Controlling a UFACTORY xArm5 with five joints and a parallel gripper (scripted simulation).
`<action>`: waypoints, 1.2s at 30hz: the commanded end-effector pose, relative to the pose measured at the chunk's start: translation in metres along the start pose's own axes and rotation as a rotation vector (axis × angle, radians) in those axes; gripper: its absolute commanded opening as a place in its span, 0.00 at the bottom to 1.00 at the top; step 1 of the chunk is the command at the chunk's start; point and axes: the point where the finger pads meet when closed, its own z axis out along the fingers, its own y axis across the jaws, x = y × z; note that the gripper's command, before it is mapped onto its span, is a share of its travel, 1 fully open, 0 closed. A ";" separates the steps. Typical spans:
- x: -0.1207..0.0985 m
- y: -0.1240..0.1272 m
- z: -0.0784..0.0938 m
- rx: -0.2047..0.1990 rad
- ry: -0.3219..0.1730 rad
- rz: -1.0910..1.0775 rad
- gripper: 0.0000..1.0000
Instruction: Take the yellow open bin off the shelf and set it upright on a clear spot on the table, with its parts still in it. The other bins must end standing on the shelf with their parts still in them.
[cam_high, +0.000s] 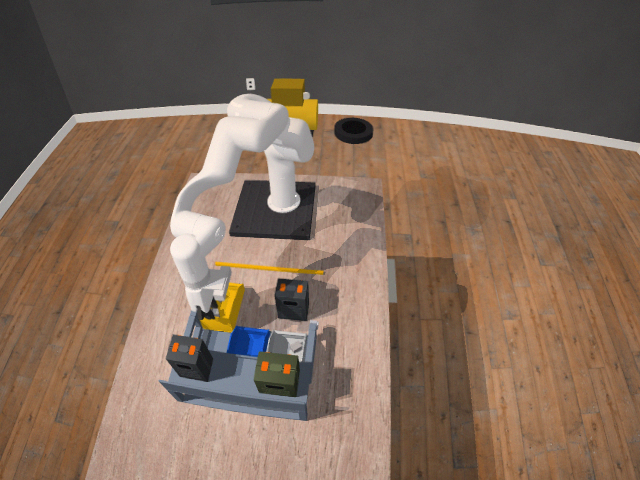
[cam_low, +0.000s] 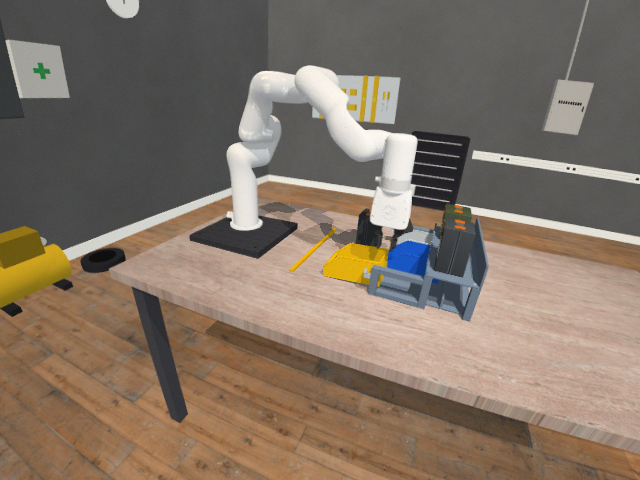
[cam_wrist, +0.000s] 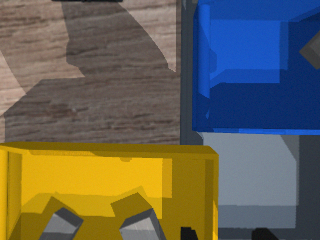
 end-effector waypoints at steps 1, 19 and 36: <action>0.000 0.001 0.000 -0.004 -0.002 0.000 0.34; 0.000 0.001 0.009 -0.004 -0.002 0.000 0.34; 0.000 0.001 0.018 -0.004 -0.002 0.000 0.34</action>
